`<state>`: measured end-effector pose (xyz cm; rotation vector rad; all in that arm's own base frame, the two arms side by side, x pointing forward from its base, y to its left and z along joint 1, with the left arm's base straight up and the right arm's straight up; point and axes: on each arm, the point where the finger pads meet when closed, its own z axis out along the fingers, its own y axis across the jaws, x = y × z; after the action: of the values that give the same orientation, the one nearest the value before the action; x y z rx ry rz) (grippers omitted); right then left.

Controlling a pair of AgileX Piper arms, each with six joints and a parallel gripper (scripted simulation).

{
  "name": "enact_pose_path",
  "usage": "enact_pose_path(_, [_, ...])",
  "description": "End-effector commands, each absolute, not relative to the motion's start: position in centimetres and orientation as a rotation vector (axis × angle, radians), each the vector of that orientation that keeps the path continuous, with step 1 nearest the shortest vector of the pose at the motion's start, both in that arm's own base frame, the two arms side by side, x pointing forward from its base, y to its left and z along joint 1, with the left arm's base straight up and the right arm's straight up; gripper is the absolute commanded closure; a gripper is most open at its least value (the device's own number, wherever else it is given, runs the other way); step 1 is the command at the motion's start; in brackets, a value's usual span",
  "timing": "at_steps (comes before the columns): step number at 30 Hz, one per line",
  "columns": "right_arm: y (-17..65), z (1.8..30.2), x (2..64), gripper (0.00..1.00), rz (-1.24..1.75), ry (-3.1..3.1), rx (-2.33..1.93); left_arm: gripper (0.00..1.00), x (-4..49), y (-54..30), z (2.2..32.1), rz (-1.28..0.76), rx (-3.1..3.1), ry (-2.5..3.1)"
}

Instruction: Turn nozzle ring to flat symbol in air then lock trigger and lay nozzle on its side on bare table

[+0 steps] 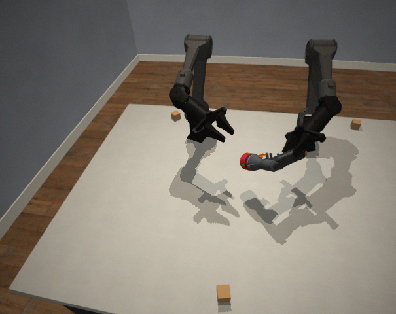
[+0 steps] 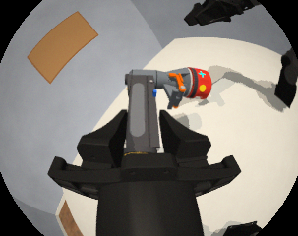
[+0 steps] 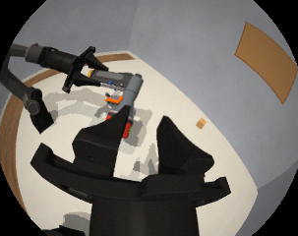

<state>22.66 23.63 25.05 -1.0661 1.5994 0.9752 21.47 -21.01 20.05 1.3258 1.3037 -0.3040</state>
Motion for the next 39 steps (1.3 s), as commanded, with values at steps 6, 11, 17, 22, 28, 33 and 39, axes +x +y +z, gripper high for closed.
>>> enact_pose_path(6, [23.0,27.4,27.3,0.5,0.869,1.59,-0.86,0.52,21.5,-21.1,20.4,-0.307,1.318,1.296])
enact_pose_path(11, [21.9,28.7,30.6,0.5,0.797,1.604,-0.697,0.52,21.5,-21.1,20.4,-0.307,1.318,1.296])
enact_pose_path(17, [20.5,29.3,33.1,0.5,0.742,1.63,-0.554,0.52,21.5,-21.1,20.4,-0.307,1.318,1.296])
enact_pose_path(22, [18.4,29.6,36.0,0.5,0.674,1.682,-0.353,0.52,21.5,-21.1,20.4,-0.307,1.318,1.296])
enact_pose_path(28, [15.7,28.3,38.6,0.5,0.585,1.793,-0.13,0.52,21.5,-21.1,20.4,-0.307,1.318,1.296])
enact_pose_path(33, [14.7,27.2,39.2,0.5,0.541,1.863,-0.041,0.52,21.5,-21.1,20.4,-0.307,1.318,1.296])
enact_pose_path(39, [13.2,24.3,39.4,0.5,0.414,2.018,0.028,0.52,21.5,-21.1,20.4,-0.307,1.318,1.296])
